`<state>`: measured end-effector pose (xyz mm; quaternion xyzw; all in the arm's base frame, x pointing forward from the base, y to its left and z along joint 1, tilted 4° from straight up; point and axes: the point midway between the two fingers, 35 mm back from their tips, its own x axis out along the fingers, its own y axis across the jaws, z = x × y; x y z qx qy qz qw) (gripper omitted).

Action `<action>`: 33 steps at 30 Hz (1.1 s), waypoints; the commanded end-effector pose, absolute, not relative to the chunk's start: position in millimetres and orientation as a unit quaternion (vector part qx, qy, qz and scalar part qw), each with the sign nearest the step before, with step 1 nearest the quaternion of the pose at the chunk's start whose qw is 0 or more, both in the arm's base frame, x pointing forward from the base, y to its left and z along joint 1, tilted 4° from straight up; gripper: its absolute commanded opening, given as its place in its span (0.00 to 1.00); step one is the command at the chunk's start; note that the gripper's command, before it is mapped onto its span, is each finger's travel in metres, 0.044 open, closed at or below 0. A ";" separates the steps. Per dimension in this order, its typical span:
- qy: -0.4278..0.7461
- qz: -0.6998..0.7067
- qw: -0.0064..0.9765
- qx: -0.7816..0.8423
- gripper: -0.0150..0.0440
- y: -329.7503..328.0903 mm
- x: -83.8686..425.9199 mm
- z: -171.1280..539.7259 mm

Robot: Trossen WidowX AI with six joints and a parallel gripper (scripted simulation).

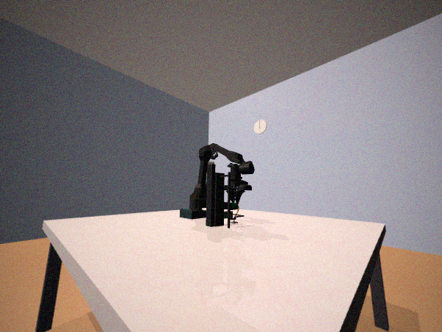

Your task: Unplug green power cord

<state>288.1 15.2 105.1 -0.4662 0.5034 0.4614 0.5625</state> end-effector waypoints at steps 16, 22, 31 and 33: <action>0.499 0.466 0.564 -0.465 1.00 73.5 293.3 120.6; 0.499 0.466 0.564 -0.465 1.00 73.5 293.3 120.6; 0.499 0.466 0.564 -0.465 1.00 73.5 293.3 120.6; 0.499 0.466 0.564 -0.465 1.00 73.5 293.3 120.6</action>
